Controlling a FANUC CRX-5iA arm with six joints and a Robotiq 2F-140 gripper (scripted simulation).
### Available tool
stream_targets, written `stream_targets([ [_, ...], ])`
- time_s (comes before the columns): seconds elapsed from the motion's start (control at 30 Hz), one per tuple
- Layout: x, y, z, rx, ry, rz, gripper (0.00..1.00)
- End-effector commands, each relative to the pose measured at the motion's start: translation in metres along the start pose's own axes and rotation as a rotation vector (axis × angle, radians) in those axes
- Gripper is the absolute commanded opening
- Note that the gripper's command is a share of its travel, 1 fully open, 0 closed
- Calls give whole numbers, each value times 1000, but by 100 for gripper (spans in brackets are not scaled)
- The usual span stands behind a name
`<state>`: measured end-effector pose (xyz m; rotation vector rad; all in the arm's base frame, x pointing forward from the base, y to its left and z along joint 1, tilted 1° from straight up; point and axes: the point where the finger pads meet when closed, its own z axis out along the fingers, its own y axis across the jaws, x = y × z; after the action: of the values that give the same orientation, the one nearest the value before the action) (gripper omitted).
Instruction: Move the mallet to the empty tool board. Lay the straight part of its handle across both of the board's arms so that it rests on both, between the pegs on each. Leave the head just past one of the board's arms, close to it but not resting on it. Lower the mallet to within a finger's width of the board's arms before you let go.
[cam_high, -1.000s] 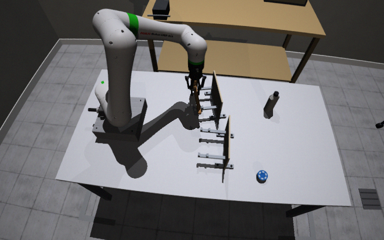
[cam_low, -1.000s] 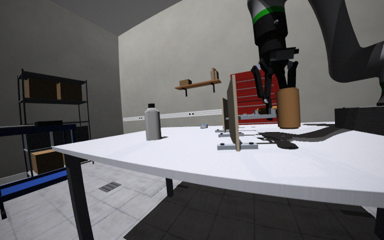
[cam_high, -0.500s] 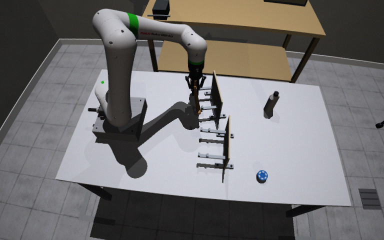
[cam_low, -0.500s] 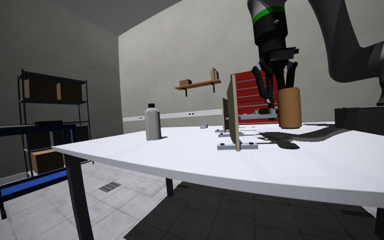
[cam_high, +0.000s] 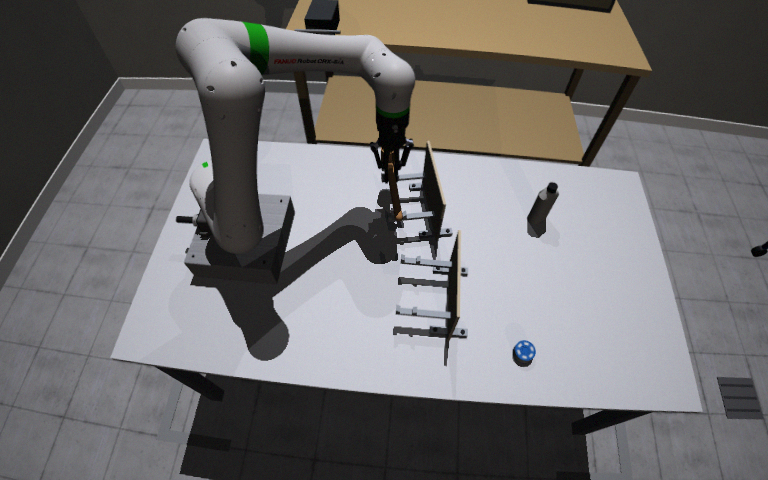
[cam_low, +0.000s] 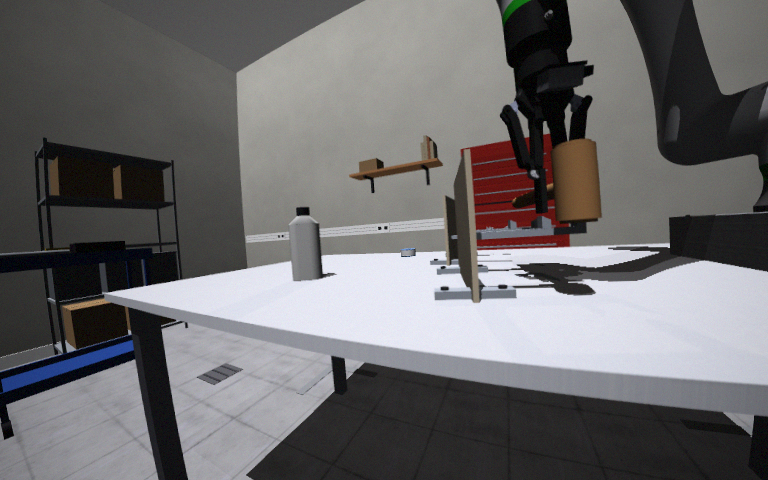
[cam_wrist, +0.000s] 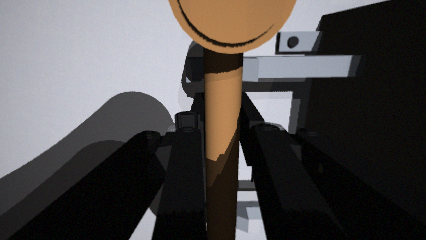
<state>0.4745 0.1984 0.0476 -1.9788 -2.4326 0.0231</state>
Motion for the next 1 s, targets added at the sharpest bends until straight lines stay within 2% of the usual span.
stream_targets([
  [0.0, 1, 2, -43, 1, 0, 0, 10],
  [0.07, 1, 2, -56, 1, 0, 0, 10],
  [0.17, -4, 3, -56, 1, 0, 0, 10],
  [0.27, -46, 16, -55, 1, 0, 0, 10],
  [0.33, -46, 16, -55, 1, 0, 0, 10],
  [0.37, -74, 22, -54, 1, 0, 0, 10],
  [0.47, -98, 26, -54, 0, 0, 0, 10],
  [0.83, -217, 30, -50, 0, 0, 0, 10],
  [0.9, -217, 30, -50, 0, 0, 0, 10],
  [0.93, -247, 27, -49, 1, 0, 0, 10],
  [0.97, -254, 26, -48, 1, 0, 0, 10],
])
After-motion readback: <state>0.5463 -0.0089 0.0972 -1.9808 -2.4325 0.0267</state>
